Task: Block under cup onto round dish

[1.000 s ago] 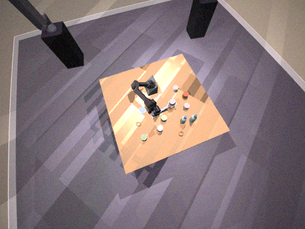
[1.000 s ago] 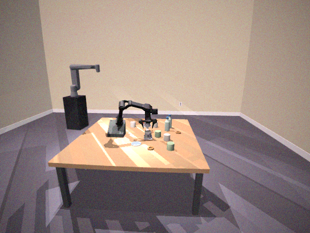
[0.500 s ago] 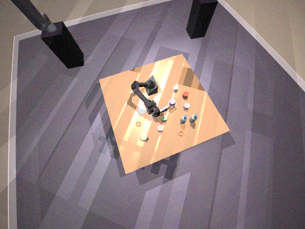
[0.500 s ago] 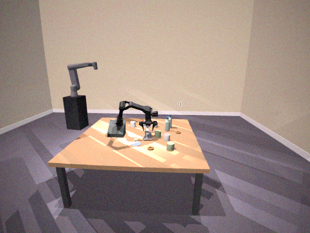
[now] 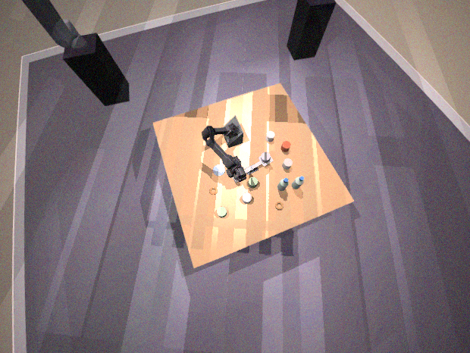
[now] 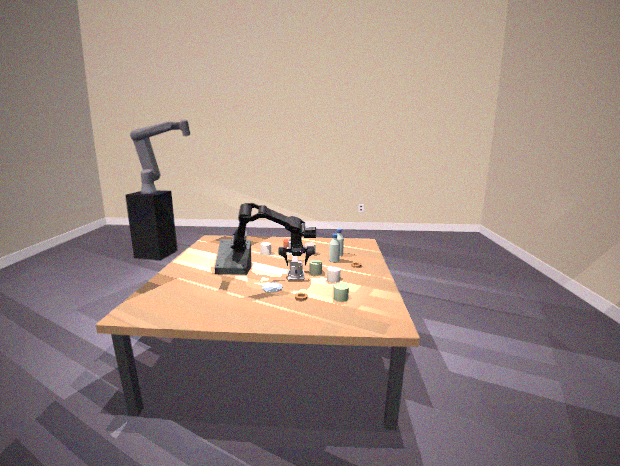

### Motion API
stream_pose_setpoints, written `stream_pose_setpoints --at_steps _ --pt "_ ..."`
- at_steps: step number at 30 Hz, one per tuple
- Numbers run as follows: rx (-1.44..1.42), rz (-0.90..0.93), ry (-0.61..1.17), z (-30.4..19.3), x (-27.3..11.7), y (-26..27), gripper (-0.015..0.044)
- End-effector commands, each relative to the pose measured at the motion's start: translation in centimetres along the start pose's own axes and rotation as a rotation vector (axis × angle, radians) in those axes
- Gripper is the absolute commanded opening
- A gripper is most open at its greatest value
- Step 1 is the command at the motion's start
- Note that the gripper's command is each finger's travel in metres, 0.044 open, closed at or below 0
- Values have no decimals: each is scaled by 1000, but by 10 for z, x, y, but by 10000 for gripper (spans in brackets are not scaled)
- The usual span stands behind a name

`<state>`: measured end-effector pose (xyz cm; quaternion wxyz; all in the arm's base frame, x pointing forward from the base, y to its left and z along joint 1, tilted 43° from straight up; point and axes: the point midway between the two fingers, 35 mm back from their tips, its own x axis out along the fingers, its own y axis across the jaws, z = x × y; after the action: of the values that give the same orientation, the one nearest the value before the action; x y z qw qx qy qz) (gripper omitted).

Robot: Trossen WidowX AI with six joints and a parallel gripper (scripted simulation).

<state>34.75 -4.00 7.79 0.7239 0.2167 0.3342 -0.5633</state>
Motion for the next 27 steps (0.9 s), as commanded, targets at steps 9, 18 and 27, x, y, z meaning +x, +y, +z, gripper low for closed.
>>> stream_pose_setpoints --at_steps 9,18,27 --pt "-7 -4 2 -1 21 -1 440" --pt "-7 -4 1 -1 31 -2 414" --pt "-7 -4 1 -1 31 -2 315"
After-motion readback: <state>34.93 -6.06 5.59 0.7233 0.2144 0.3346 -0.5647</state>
